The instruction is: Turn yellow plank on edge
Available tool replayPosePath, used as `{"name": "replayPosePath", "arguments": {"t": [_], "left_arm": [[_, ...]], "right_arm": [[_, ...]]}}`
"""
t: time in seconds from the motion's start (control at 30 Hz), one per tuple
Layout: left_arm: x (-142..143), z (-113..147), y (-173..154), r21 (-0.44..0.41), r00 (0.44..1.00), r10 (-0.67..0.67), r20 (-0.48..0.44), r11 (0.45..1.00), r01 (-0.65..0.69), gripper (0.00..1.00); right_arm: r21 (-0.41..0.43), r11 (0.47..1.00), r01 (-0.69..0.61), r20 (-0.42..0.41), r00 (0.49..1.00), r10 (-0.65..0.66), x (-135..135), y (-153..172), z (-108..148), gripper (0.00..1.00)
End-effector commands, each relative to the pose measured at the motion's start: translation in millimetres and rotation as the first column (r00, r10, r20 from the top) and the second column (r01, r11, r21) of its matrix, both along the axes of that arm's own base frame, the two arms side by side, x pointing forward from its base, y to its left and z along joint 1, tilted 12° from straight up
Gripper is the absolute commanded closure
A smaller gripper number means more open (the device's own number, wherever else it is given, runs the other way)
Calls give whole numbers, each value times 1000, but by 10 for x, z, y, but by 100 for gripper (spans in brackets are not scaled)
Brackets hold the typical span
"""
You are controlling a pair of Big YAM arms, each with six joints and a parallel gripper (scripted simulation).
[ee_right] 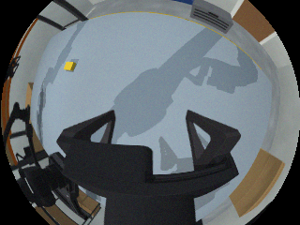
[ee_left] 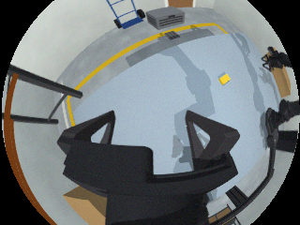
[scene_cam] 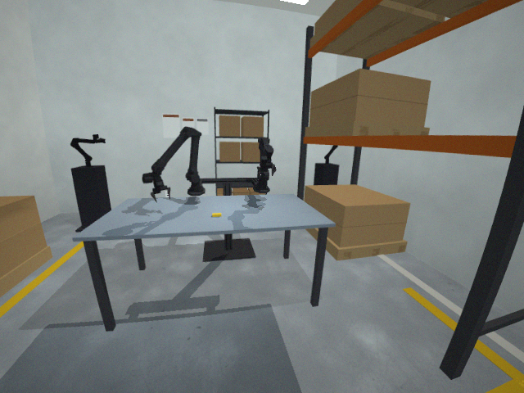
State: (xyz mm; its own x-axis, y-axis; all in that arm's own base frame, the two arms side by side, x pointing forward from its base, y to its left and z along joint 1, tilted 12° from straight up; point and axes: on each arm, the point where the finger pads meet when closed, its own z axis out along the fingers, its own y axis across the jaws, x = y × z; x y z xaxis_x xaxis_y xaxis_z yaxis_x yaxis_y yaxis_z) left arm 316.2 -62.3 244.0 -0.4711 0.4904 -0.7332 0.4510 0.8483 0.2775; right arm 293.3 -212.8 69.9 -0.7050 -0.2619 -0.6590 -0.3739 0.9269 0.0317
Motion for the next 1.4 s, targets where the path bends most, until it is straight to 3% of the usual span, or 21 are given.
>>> {"name": "replayPosePath", "arguments": {"t": [0.0,0.23,0.5,0.57,0.8,1.07,1.13,1.37], "left_arm": [[266,412,82,-38,996,52,71,998,-50,0],[562,722,851,-87,945,296,139,954,-286,0],[667,1089,1883,-152,805,553,215,833,-532,0],[667,1089,1883,-152,805,553,215,833,-532,0],[511,1406,2828,-212,623,732,277,679,-703,0],[63,1748,3831,-280,380,860,340,478,-832,0],[63,1748,3831,-280,380,860,340,478,-832,0],[-499,2015,4559,-336,167,907,386,307,-890,0]], "right_arm": [[-21,1000,1,16,1000,0,57,-81,85,0],[-21,1000,1,16,1000,0,57,-81,85,0],[-21,1000,1,16,1000,0,57,-81,85,0],[-21,1000,1,16,1000,0,57,-81,85,0],[-21,1000,1,16,1000,0,57,-81,85,0],[-21,1000,1,16,1000,0,57,-81,85,0],[-21,1000,1,16,1000,0,57,-81,85,0],[-21,1000,1,16,1000,0,57,-81,85,0]]}}
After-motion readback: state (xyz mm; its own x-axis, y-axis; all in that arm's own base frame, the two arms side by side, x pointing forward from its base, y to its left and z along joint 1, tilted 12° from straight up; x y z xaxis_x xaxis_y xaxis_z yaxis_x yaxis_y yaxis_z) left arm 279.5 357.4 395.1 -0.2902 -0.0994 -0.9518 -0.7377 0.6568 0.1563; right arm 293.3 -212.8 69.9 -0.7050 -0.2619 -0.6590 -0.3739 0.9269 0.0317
